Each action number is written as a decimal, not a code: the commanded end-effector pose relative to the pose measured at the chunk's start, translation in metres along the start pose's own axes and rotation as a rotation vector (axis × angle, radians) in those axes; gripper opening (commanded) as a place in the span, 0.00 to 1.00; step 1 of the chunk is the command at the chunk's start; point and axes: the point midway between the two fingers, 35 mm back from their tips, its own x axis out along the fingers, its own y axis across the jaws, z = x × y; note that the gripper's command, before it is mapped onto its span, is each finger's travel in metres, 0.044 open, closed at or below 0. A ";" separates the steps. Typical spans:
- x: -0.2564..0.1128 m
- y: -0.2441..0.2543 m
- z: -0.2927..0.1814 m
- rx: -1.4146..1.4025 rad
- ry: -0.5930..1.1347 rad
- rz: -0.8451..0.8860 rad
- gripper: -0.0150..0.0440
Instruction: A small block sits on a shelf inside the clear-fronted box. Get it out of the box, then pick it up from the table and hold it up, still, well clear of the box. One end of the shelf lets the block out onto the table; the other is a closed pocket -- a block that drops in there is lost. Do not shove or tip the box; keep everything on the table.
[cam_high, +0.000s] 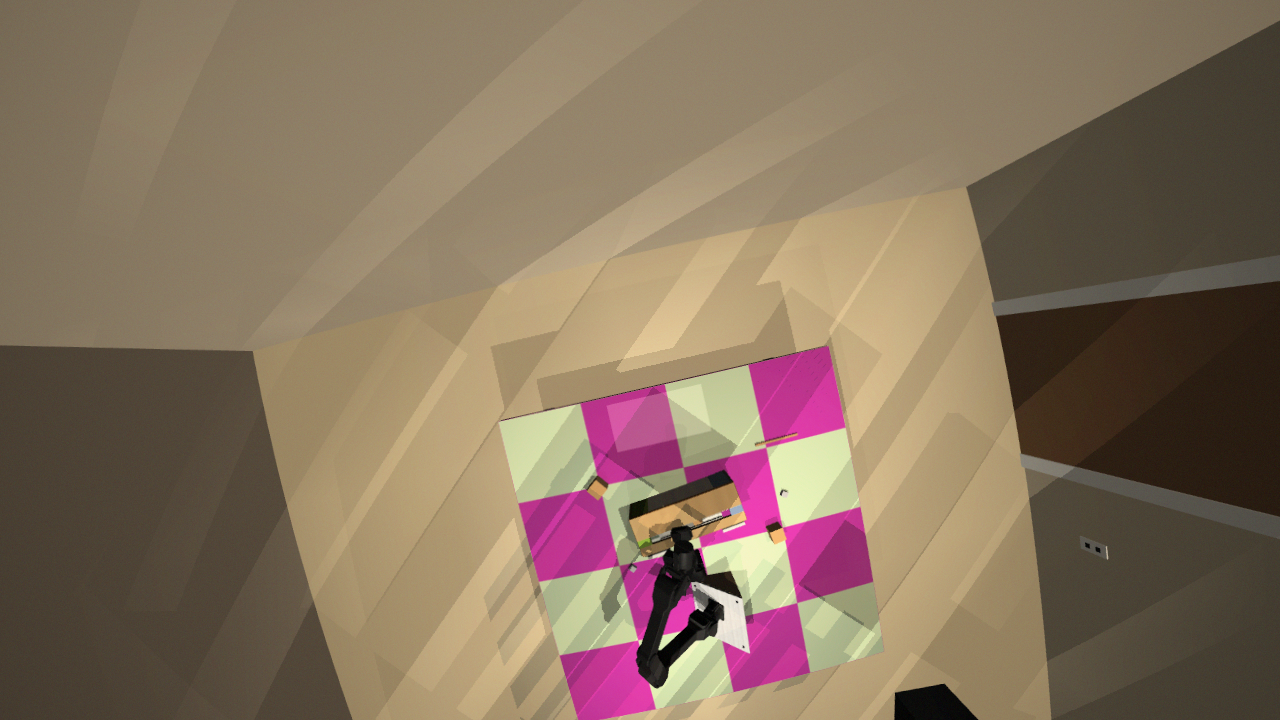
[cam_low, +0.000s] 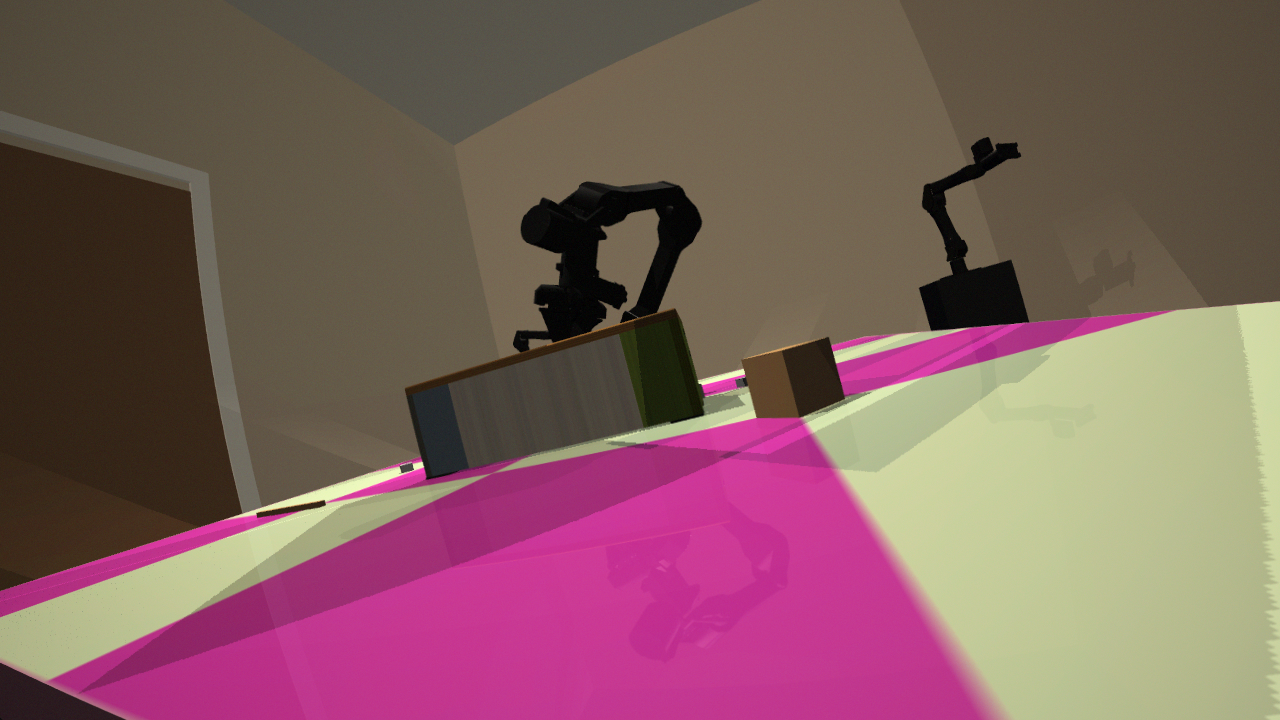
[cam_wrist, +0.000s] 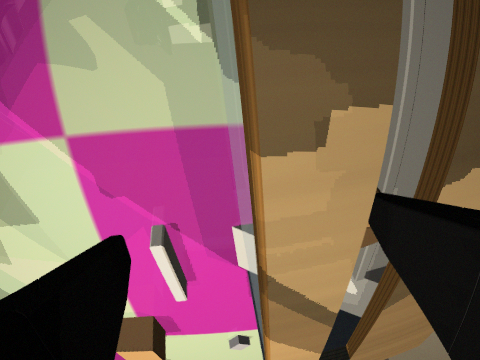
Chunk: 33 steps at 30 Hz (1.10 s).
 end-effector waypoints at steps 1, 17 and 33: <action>0.007 0.000 0.003 0.002 -0.004 0.000 0.93; 0.031 0.001 0.013 0.002 -0.006 0.000 0.93; 0.039 0.001 -0.013 -0.001 -0.001 -0.001 0.93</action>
